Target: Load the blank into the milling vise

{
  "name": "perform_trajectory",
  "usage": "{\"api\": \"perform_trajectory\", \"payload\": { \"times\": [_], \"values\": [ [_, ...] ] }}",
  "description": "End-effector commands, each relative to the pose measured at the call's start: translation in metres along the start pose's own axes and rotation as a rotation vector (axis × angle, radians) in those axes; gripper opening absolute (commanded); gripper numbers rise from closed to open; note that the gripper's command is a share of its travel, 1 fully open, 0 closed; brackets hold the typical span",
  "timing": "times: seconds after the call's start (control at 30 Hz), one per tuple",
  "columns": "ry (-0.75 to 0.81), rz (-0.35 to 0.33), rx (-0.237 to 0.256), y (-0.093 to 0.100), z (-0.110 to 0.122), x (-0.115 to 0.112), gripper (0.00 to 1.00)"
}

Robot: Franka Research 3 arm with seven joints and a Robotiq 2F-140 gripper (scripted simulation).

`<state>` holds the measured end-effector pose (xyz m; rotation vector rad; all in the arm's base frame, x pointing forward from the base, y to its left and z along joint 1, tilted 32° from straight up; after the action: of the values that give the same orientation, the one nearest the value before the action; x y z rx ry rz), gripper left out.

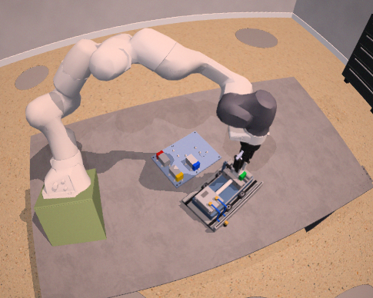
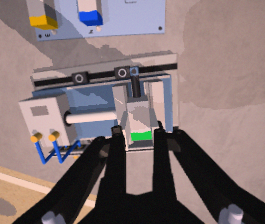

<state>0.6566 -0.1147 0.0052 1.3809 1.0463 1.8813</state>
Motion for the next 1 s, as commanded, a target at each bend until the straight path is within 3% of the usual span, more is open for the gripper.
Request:
{"api": "perform_trajectory", "payload": {
  "times": [0.0,0.97],
  "values": [
    [-0.002,-0.004,-0.007,0.0023,0.0029,0.0005,0.00],
    [-0.002,-0.004,-0.007,0.0037,0.0058,0.0037,0.00]
  ]
}}
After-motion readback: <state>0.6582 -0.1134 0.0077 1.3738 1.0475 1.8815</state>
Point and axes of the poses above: the point where the finger pads meet when closed, its own y axis back along the fingers, its own z axis across the jaws, x = y × z, the point moved 3 cm from there along y, back along the fingers, and after that the axes turned 10 degrees about -y, right-handed, at the moved point
